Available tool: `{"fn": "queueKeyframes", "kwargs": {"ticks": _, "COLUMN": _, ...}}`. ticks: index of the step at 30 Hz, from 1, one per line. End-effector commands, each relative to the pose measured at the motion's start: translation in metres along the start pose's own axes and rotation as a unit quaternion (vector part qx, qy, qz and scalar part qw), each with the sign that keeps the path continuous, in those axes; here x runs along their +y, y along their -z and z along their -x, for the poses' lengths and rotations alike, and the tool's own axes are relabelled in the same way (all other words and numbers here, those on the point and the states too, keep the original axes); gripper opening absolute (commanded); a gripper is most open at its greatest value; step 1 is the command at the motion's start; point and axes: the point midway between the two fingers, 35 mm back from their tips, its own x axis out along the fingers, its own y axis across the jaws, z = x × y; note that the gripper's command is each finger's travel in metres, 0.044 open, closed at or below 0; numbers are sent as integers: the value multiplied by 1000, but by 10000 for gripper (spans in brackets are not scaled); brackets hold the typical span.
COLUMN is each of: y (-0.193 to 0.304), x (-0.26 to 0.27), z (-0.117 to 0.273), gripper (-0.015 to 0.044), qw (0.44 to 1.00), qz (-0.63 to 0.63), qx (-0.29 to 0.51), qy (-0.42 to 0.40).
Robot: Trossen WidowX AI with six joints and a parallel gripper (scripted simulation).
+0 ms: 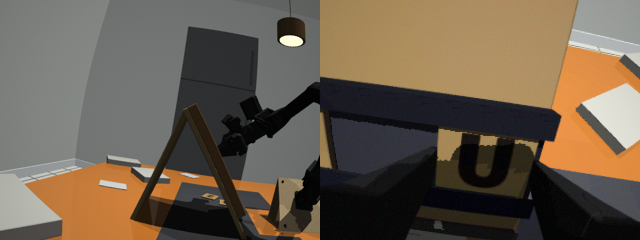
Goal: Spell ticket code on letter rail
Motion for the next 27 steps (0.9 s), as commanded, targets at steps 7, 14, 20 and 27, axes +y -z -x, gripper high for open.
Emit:
{"fn": "queueKeyframes", "kwargs": {"ticks": 7, "y": -1, "x": 6, "z": 0, "gripper": 0, "qw": 1000, "qz": -1, "qx": -1, "qy": 2}}
{"fn": "queueKeyframes", "kwargs": {"ticks": 14, "y": -1, "x": 10, "z": 0, "gripper": 0, "qw": 1000, "qz": -1, "qx": -1, "qy": 2}}
{"fn": "queueKeyframes", "kwargs": {"ticks": 20, "y": -1, "x": 13, "z": 0, "gripper": 0, "qw": 1000, "qz": -1, "qx": -1, "qy": 1}}
{"fn": "queueKeyframes", "kwargs": {"ticks": 27, "y": -1, "x": 17, "z": 0, "gripper": 0, "qw": 1000, "qz": -1, "qx": -1, "qy": 1}}
